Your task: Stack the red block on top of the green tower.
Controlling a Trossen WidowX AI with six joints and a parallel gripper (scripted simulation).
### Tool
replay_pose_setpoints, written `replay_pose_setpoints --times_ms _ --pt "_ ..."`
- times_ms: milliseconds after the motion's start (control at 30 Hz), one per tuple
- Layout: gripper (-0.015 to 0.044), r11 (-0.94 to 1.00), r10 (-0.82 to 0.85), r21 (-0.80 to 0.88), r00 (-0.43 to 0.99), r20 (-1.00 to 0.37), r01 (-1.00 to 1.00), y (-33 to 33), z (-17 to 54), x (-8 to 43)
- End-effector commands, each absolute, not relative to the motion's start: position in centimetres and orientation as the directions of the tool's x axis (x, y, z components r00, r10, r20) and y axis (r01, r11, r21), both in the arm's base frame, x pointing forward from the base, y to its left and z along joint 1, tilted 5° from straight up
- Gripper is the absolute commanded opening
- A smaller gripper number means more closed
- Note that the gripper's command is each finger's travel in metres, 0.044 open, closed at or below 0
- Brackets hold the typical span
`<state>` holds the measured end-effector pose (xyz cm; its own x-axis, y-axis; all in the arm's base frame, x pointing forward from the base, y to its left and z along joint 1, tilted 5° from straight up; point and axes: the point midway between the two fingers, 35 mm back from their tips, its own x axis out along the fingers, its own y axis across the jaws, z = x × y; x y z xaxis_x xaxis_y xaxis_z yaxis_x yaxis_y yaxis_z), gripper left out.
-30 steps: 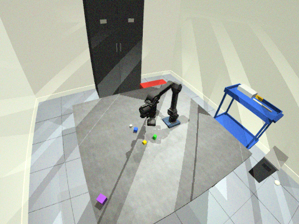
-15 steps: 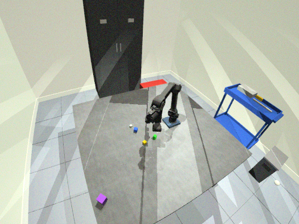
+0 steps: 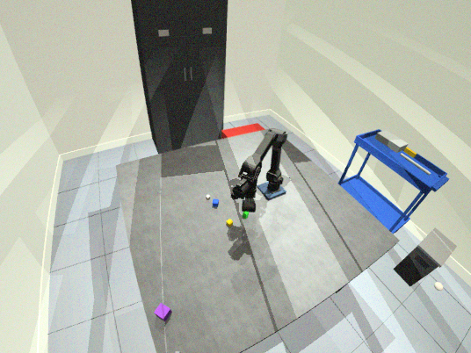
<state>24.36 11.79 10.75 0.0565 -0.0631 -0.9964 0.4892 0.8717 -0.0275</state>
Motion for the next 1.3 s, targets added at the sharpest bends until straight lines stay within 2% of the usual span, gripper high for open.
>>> replay_pose_setpoints --times_ms 0,300,1267 --pt "0.0 0.873 -0.064 -0.026 0.062 -0.996 0.486 11.6 10.2 24.4" --pt "0.0 0.873 -0.064 -0.026 0.062 -0.996 0.486 11.4 7.3 24.6" --pt "0.0 0.873 -0.064 -0.026 0.062 -0.996 0.486 11.4 7.3 24.6"
